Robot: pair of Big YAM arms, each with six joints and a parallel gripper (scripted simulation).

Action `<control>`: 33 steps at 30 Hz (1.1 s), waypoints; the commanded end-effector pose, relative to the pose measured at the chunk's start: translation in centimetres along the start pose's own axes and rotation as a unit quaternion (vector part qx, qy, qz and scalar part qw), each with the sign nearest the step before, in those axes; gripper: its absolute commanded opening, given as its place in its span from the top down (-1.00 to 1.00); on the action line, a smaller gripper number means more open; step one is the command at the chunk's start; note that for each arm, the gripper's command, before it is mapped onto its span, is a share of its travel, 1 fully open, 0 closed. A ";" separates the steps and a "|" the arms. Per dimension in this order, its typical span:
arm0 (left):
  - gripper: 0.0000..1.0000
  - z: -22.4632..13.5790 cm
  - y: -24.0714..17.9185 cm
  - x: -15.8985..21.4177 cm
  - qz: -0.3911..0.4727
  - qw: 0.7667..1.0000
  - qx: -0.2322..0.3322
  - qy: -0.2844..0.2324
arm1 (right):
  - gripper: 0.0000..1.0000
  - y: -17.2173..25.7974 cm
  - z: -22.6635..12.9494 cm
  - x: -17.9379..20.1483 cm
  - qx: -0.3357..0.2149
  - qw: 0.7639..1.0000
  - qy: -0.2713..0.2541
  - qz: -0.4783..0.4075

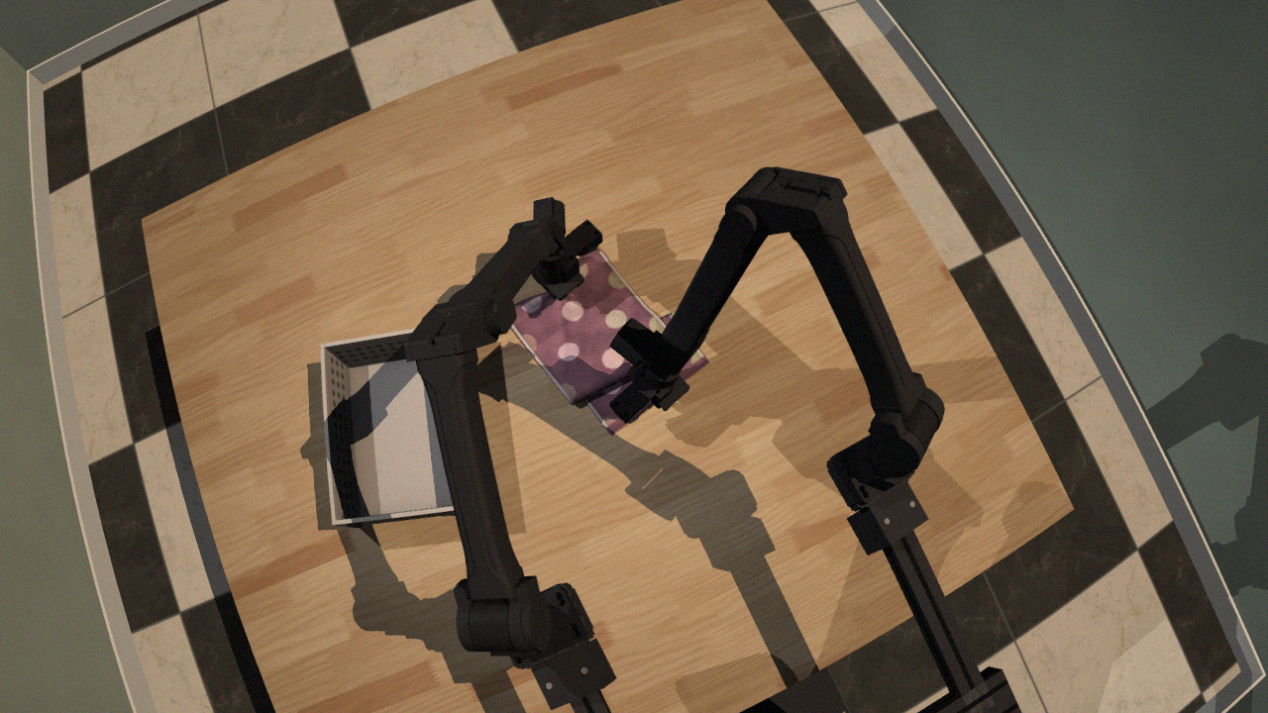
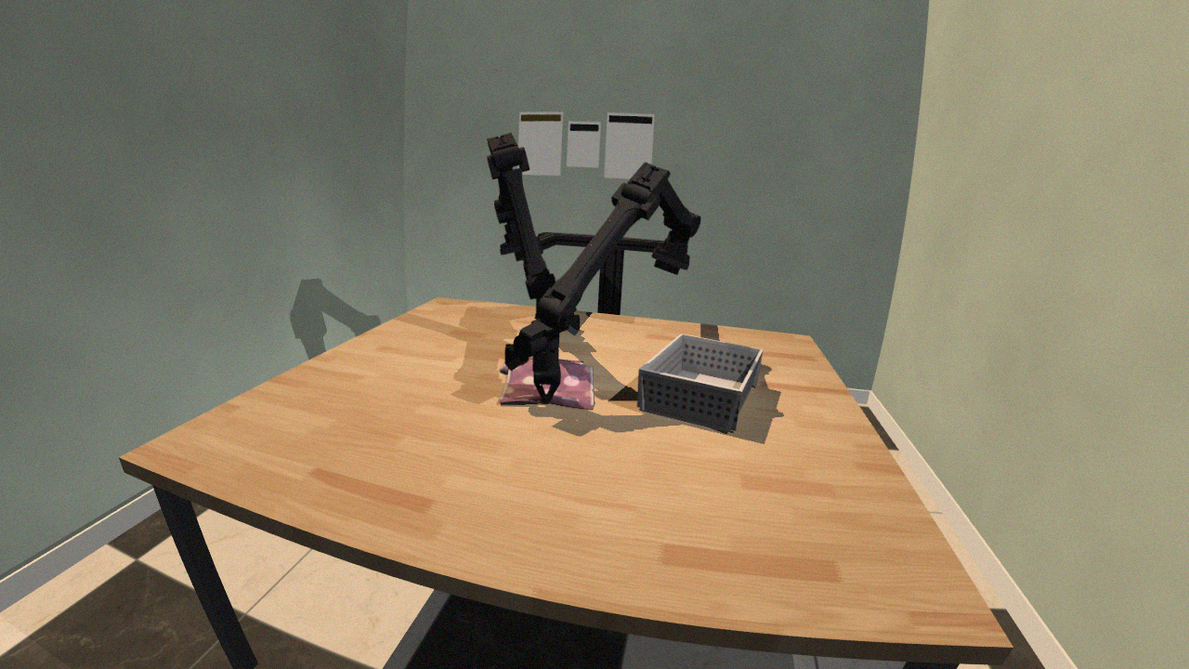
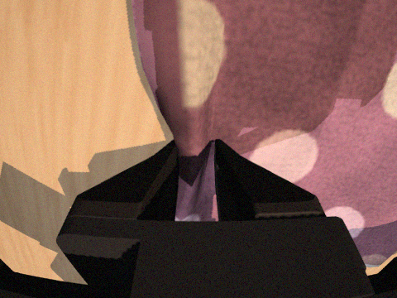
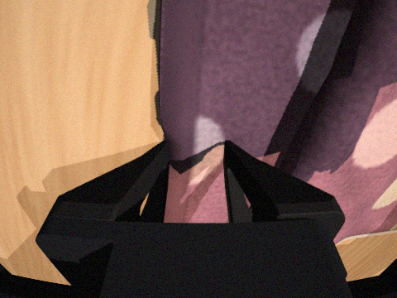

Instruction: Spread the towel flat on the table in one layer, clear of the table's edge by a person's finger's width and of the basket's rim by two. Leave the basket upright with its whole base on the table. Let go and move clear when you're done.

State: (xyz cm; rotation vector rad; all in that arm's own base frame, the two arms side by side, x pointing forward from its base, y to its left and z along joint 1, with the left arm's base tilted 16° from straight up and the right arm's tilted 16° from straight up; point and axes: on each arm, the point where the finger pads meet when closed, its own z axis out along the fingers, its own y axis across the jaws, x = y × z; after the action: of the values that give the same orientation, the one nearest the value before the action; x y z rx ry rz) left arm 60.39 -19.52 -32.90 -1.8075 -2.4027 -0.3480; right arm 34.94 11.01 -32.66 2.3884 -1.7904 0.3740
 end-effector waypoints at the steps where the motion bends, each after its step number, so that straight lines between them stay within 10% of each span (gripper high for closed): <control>1: 0.60 1.6 0.1 -0.2 0.000 1.000 0.002 0.004 | 0.37 0.8 1.4 -0.1 -0.006 1.000 0.000 -0.003; 33: 0.98 1.8 0.7 0.5 -0.006 1.000 0.004 0.005 | 0.98 1.5 2.0 0.4 -0.027 1.000 0.000 -0.007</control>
State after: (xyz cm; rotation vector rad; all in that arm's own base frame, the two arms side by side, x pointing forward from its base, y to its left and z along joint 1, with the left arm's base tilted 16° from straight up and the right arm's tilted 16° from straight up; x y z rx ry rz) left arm 60.45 -19.54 -32.87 -1.8073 -2.4007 -0.3516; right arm 35.81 11.38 -32.64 2.3993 -1.8048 0.3957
